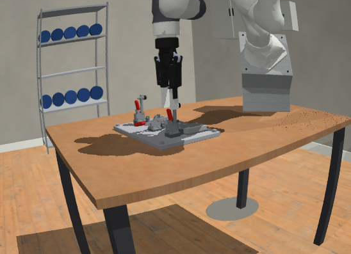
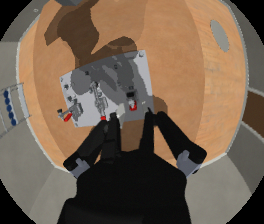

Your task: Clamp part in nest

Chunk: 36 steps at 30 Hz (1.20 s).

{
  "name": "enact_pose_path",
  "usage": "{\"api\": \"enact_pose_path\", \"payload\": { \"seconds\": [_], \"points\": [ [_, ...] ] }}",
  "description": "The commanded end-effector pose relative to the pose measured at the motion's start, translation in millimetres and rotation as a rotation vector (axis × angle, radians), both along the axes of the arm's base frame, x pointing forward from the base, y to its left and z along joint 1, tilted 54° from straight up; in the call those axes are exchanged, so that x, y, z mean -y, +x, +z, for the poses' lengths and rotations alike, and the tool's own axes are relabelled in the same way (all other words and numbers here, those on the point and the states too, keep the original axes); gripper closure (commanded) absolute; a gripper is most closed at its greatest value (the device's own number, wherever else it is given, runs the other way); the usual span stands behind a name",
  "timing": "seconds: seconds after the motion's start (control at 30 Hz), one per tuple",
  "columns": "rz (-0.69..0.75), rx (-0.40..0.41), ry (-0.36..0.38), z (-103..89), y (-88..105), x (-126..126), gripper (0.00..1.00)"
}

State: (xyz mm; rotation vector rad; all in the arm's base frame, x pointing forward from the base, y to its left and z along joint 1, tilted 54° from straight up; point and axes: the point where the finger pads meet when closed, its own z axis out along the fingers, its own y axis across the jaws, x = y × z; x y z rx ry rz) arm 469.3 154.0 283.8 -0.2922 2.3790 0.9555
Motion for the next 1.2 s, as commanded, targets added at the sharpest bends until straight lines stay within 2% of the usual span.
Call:
{"api": "enact_pose_path", "payload": {
  "seconds": [0.0, 0.8, 1.17],
  "points": [
    [0.004, 0.013, -0.005, 0.6, 1.9, 0.4, 0.72],
    [0.003, 0.012, -0.005, 0.2, 2.2, 0.0, 0.72],
    [0.003, 0.012, -0.005, -10.2, 10.3, -12.3, 0.72]
  ]
}}
